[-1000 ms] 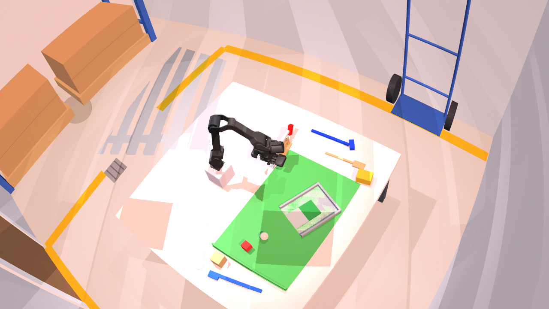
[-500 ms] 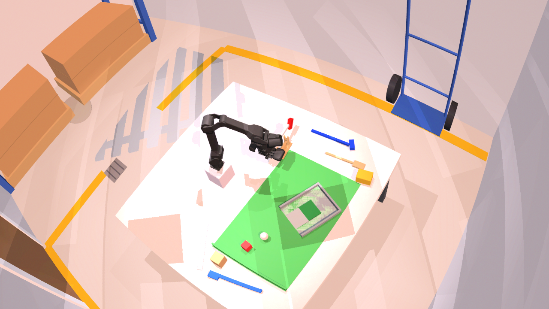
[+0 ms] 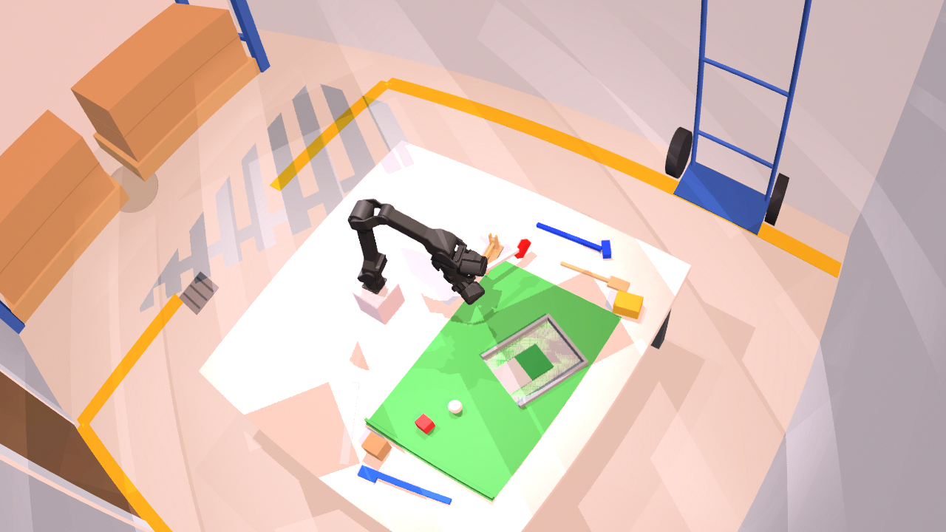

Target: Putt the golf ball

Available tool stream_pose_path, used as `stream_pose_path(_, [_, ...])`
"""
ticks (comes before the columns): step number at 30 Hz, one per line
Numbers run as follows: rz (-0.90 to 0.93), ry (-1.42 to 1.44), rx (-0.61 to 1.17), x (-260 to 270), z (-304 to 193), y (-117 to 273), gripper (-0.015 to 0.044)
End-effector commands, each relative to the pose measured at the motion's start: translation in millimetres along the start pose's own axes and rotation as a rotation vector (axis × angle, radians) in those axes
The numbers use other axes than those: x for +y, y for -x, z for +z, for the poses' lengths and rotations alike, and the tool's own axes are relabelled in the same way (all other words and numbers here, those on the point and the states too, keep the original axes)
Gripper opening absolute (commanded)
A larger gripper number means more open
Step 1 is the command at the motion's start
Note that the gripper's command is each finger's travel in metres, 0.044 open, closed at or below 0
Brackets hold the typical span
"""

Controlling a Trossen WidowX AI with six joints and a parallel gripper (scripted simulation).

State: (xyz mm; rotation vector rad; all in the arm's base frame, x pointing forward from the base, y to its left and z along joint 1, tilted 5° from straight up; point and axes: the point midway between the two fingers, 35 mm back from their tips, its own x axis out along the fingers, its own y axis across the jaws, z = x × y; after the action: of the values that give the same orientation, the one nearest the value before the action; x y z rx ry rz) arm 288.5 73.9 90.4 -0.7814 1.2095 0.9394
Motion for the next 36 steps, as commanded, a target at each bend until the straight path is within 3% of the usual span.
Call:
stream_pose_path(1, [-0.010,-0.154,0.023,-17.4,-19.6,10.0,0.0000])
stream_pose_path(19, [-0.029,-0.726,0.098,-61.1,-104.6,44.9,0.0000])
stream_pose_path(36, [-0.013,-1.262,0.180,-69.1,-193.8,82.0,0.0000])
